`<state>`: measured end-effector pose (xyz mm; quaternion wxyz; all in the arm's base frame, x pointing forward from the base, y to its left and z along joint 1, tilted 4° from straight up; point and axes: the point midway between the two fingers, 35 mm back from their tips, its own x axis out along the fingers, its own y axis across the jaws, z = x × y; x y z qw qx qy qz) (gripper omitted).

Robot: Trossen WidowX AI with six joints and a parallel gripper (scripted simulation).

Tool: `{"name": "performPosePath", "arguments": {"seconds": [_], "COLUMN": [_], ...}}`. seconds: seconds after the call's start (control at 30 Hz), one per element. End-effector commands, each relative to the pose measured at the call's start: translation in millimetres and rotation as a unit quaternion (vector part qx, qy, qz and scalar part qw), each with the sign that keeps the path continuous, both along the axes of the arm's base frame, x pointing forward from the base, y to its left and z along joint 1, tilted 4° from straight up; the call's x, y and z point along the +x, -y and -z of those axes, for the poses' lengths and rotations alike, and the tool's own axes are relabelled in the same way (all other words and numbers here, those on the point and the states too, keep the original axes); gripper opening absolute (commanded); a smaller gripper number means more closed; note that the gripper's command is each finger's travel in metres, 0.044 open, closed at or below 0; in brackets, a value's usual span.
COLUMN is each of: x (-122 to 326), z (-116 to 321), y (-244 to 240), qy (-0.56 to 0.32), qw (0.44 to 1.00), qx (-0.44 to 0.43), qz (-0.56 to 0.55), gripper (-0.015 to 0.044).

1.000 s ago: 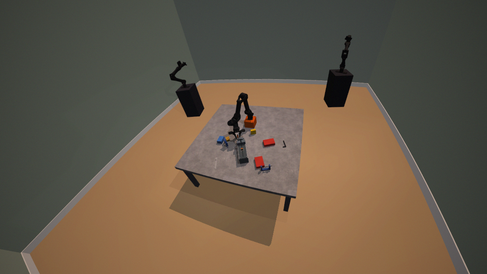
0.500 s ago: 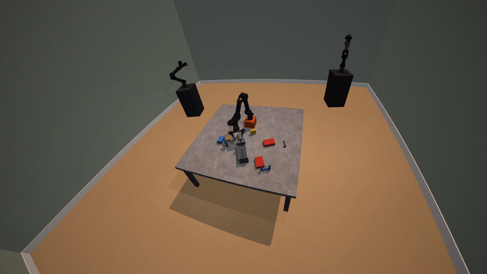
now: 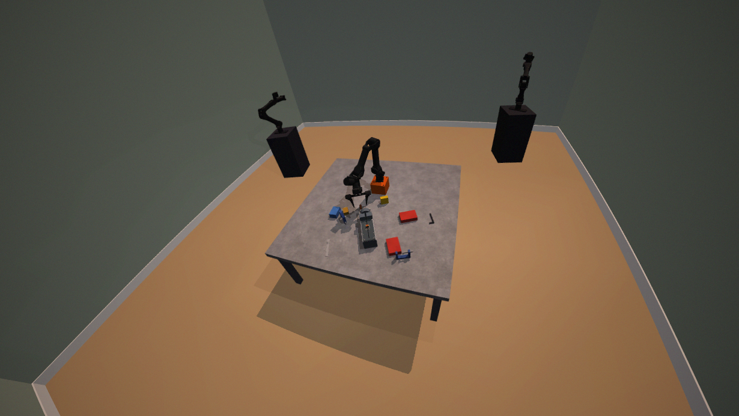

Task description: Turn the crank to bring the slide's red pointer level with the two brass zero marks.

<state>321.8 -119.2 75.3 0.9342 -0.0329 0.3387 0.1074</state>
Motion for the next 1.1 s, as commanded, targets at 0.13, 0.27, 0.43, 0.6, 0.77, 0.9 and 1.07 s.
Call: {"name": "performPosePath", "arguments": {"seconds": [0.13,0.27,0.43,0.6,0.77,0.9,1.07], "x": [-2,-4,9,25,41,52,69], "z": [-54,-69,-75,-80,-85,-89,-92], "y": [3,2,2,1,-2,-5,-16], "qy": [0.004,0.003,-0.003,-0.009,-0.014,-0.018,-0.016], "qw": [1.000,1.000,0.994,0.973,0.937,0.897,0.830], "qx": [-0.003,-0.005,-0.084,-0.171,-0.253,-0.314,-0.385], "qz": [-0.001,-0.003,-0.072,-0.155,-0.242,-0.311,-0.403], "gripper": [0.0440,0.0440,0.0440,0.0440,0.0440,0.0440,0.0440]}}
